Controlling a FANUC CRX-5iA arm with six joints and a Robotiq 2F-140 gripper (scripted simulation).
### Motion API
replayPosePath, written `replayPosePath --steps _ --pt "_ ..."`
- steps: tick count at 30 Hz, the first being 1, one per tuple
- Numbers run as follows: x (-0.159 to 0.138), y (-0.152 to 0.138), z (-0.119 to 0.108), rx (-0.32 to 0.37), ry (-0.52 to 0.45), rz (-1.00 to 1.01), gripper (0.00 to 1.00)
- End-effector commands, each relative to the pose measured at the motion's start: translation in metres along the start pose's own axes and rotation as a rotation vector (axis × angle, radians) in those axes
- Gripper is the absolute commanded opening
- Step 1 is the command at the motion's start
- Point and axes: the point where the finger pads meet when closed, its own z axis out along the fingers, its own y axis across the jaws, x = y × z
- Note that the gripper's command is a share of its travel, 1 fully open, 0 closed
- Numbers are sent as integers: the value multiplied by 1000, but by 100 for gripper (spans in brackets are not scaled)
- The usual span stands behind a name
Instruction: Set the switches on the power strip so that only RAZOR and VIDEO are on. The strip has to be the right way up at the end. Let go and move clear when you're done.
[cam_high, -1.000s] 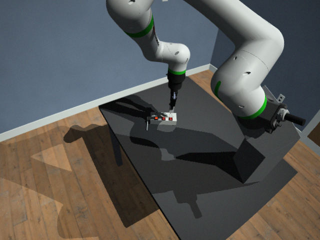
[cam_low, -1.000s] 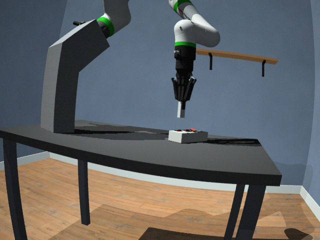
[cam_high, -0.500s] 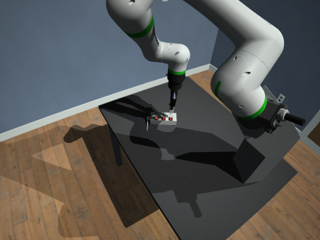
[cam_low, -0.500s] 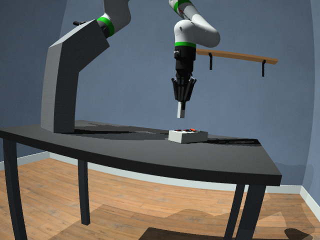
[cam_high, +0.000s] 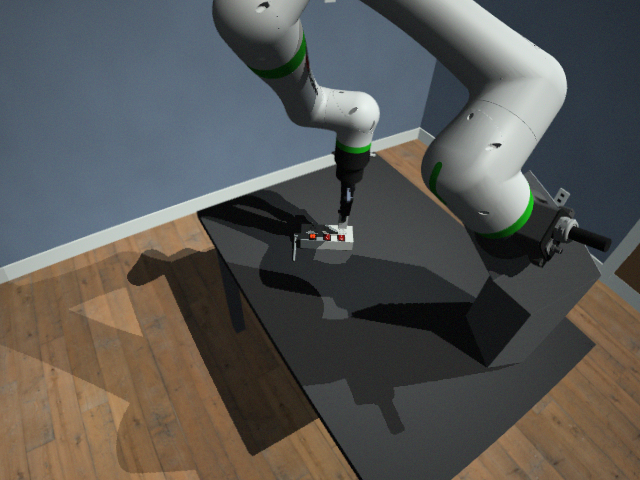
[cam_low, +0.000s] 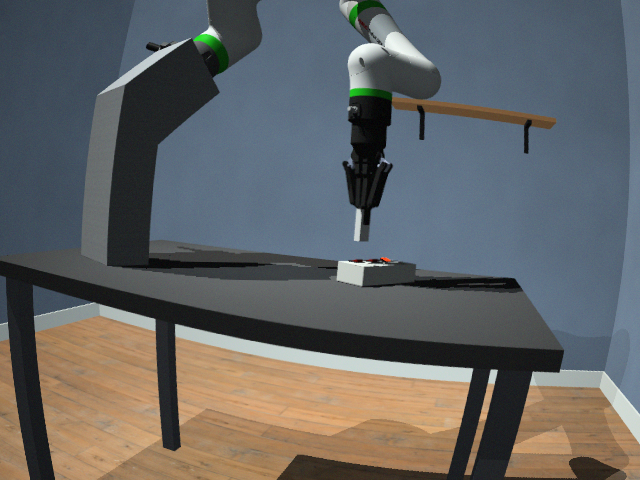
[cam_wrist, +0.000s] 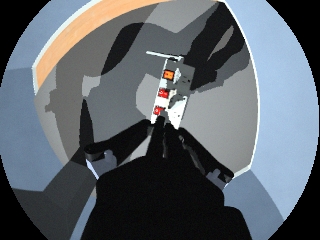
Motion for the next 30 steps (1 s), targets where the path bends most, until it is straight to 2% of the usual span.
replayPosePath --steps 1,30 --pt "0 0 3 0 0 0 0" --pt "-1 1 31 0 0 0 0"
